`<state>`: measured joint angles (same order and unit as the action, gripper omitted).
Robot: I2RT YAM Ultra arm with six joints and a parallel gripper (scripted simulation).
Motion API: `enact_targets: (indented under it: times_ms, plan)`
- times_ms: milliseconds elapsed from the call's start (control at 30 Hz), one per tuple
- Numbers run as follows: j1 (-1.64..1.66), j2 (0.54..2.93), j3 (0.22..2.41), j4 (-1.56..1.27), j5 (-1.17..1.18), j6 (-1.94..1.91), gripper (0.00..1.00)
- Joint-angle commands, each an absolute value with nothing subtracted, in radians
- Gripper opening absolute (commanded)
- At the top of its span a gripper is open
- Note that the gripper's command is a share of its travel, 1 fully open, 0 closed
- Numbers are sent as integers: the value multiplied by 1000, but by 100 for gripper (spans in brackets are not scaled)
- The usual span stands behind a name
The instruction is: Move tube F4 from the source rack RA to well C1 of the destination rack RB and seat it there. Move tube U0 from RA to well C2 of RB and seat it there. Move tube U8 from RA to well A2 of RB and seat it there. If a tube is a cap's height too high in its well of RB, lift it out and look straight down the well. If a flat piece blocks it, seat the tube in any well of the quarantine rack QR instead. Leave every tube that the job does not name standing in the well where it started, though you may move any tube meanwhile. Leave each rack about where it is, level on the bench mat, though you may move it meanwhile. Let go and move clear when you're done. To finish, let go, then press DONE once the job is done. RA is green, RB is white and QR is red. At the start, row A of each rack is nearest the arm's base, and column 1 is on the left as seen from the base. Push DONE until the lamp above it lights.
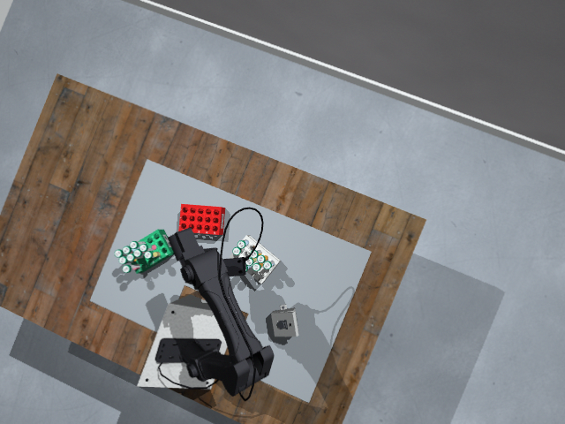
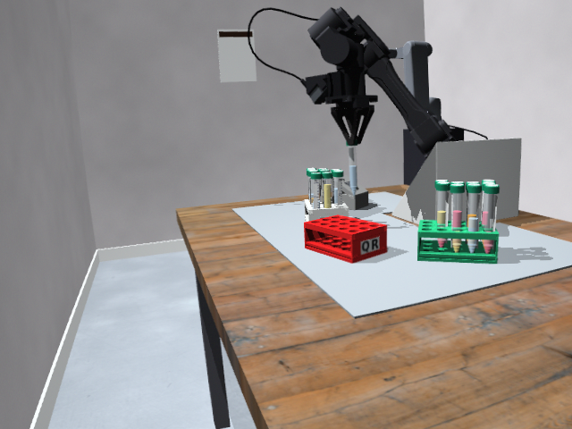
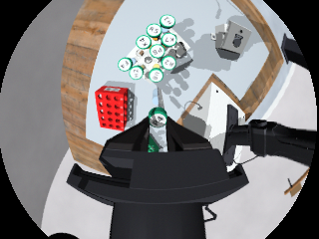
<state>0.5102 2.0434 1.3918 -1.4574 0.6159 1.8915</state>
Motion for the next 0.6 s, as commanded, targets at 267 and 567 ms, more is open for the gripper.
enact_targets:
  times_ms: [267, 567]
  plan:
    - [489, 2084, 1490, -1496, 658, 1838, 0]
    - [467, 2086, 1511, -1494, 659, 1824, 0]
